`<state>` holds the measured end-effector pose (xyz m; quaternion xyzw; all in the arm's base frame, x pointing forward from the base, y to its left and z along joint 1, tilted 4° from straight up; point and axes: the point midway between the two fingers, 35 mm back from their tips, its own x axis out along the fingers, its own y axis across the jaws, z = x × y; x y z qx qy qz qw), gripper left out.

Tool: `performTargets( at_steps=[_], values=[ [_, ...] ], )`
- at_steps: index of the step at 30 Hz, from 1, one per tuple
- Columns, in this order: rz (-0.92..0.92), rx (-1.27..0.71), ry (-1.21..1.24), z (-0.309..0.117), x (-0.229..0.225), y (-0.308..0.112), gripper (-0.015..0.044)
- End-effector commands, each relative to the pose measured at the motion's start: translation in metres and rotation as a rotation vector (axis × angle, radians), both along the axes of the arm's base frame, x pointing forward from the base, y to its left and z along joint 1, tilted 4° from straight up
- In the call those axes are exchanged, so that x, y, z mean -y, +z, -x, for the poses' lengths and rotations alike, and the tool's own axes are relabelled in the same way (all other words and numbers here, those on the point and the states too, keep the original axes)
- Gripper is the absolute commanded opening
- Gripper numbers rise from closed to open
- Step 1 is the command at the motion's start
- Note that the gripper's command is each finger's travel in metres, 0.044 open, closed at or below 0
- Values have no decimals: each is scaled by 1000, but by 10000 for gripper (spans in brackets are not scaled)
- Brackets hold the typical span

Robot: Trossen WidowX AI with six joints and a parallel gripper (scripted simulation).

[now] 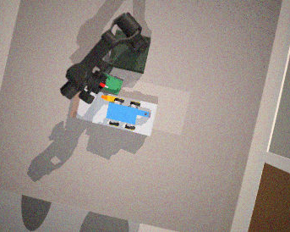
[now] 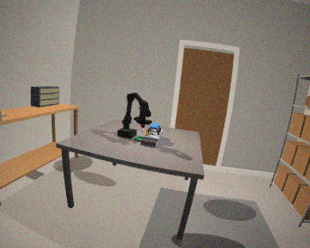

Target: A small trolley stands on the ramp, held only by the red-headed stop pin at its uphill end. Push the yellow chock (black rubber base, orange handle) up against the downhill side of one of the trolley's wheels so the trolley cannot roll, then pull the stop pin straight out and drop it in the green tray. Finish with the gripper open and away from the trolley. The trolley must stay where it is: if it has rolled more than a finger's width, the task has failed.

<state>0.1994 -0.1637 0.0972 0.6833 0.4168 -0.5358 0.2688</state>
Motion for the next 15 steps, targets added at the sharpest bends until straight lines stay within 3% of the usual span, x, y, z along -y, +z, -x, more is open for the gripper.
performTargets(
  at_steps=[1,15],
  values=[
    [19,-29,-126,1,-1,1,0],
    [56,-117,-556,1,-4,1,0]
  ],
)
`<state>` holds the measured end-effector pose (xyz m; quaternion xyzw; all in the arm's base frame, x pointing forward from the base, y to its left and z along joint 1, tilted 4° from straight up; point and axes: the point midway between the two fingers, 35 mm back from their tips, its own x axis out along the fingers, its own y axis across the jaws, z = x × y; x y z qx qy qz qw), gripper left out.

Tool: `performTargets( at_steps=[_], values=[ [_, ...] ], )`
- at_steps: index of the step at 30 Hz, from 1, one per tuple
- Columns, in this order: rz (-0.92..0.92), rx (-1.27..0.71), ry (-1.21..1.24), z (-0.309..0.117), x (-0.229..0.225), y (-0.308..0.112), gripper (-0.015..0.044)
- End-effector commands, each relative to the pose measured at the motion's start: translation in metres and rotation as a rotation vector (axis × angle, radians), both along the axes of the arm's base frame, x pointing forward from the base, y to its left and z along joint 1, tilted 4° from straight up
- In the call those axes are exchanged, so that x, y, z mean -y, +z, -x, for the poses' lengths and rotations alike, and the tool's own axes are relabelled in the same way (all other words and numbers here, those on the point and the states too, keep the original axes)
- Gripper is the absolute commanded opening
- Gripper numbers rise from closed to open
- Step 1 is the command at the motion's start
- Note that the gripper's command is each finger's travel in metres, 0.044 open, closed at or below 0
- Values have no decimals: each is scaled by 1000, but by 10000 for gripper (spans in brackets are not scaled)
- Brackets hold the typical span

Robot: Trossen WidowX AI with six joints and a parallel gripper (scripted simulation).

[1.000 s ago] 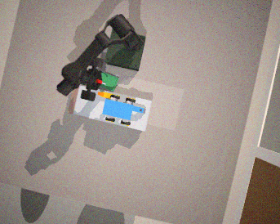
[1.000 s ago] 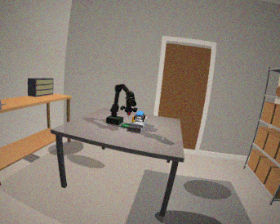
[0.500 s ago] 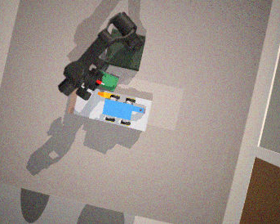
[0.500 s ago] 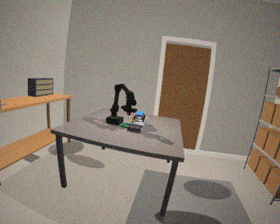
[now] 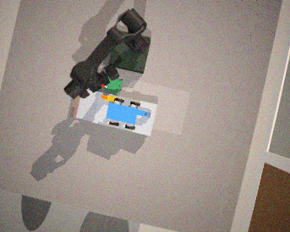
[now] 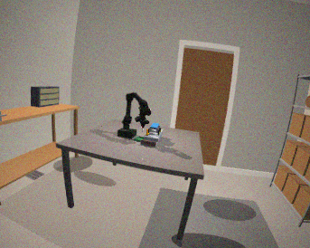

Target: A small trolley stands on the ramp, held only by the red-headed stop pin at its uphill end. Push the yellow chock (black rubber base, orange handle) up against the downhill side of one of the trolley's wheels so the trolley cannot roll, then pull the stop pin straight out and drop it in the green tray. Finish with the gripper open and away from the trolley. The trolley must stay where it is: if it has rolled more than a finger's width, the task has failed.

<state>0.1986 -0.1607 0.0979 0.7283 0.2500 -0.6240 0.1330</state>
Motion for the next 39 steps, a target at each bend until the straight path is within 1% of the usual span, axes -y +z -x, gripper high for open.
performTargets(
  at_steps=[1,26,34,39],
  values=[
    [15,-30,-123,1,-1,0,0],
    [88,-186,-858,-2,-5,1,0],
    [90,-189,-879,-2,-5,1,0],
    [92,-194,-895,8,-8,-9,0]
  ],
)
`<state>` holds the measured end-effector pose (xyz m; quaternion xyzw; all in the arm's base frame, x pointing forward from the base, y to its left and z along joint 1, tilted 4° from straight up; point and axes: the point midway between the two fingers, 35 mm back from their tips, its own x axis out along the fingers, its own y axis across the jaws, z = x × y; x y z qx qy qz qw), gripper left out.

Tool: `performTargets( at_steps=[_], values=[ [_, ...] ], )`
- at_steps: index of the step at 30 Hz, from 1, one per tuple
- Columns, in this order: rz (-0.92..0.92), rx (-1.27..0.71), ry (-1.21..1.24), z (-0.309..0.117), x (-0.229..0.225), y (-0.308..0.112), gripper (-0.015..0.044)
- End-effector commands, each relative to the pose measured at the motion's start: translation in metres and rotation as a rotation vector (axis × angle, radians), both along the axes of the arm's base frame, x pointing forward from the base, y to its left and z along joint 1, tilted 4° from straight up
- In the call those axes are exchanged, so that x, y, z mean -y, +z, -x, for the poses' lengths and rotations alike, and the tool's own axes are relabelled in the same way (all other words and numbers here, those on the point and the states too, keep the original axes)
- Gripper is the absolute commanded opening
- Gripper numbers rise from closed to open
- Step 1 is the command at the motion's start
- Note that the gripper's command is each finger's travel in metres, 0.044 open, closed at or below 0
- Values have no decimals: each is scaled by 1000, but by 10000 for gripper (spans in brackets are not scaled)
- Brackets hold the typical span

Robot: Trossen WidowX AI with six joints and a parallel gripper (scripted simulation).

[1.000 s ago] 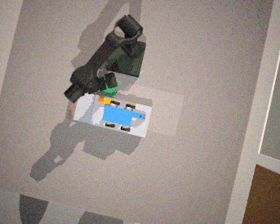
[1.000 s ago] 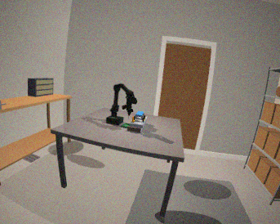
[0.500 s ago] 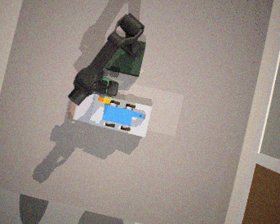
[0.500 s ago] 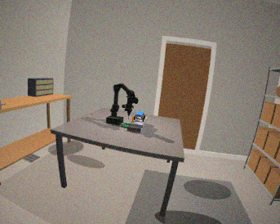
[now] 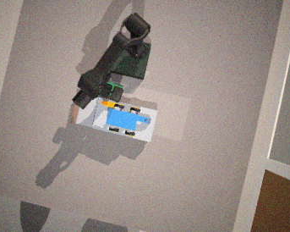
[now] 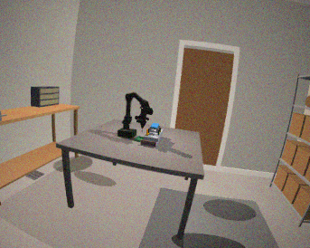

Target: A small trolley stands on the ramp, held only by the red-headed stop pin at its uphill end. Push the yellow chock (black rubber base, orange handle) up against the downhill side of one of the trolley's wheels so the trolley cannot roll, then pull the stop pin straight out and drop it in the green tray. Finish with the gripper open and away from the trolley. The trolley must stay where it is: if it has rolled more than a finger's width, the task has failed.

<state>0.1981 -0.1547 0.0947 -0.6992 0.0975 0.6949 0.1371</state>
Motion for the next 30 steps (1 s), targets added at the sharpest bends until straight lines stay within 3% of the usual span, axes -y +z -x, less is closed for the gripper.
performTargets(
  at_steps=[1,9,18,30],
  values=[
    [4,-8,-21,10,-2,-8,0],
    [0,-10,-30,18,-5,-16,0],
    [-157,43,-29,14,-12,-40,0],
    [-161,44,-29,9,-30,-71,0]
  ],
)
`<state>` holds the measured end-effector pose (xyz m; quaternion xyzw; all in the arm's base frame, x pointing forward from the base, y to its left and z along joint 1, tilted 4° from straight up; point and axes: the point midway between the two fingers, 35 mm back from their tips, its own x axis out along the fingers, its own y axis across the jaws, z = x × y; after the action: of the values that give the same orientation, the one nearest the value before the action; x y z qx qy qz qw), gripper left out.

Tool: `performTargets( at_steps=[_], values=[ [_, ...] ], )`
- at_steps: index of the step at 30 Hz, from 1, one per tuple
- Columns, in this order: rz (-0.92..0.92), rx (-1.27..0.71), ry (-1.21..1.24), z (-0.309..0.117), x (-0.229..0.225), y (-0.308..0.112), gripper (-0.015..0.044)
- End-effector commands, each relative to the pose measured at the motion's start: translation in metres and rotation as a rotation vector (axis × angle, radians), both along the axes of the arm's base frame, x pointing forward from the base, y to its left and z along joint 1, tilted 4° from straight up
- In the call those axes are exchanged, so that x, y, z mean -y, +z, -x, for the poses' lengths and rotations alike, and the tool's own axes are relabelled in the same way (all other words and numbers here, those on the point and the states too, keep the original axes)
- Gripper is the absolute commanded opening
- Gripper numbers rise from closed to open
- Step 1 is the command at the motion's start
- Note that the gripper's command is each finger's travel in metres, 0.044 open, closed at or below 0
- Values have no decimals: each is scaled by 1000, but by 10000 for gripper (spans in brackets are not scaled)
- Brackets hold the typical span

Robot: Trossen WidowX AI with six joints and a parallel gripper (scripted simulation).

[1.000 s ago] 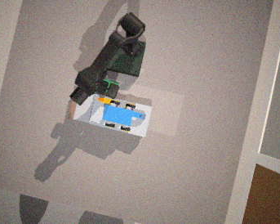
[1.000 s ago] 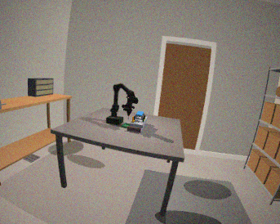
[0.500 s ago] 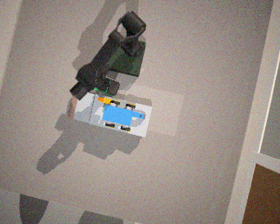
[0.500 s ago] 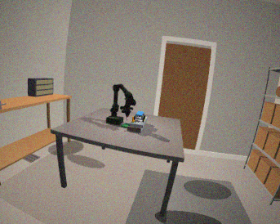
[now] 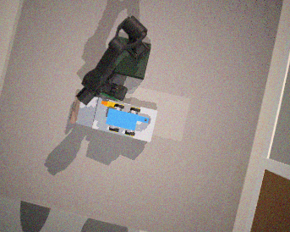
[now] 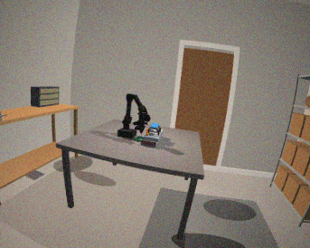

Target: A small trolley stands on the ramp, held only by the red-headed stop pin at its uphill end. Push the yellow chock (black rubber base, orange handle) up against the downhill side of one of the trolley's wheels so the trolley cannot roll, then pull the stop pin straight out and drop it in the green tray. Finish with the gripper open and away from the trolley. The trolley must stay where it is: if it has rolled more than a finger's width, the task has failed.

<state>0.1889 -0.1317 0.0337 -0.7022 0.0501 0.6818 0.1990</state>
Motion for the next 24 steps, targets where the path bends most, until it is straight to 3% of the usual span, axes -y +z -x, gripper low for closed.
performTargets(
  at_steps=[1,6,13,24],
  values=[
    [-12,-3,-6,-1,-8,-12,0],
    [-12,-3,-6,-1,-12,-17,0],
    [-12,-4,-6,0,-8,-18,184],
    [-11,-4,-6,4,-1,-20,190]
  ],
)
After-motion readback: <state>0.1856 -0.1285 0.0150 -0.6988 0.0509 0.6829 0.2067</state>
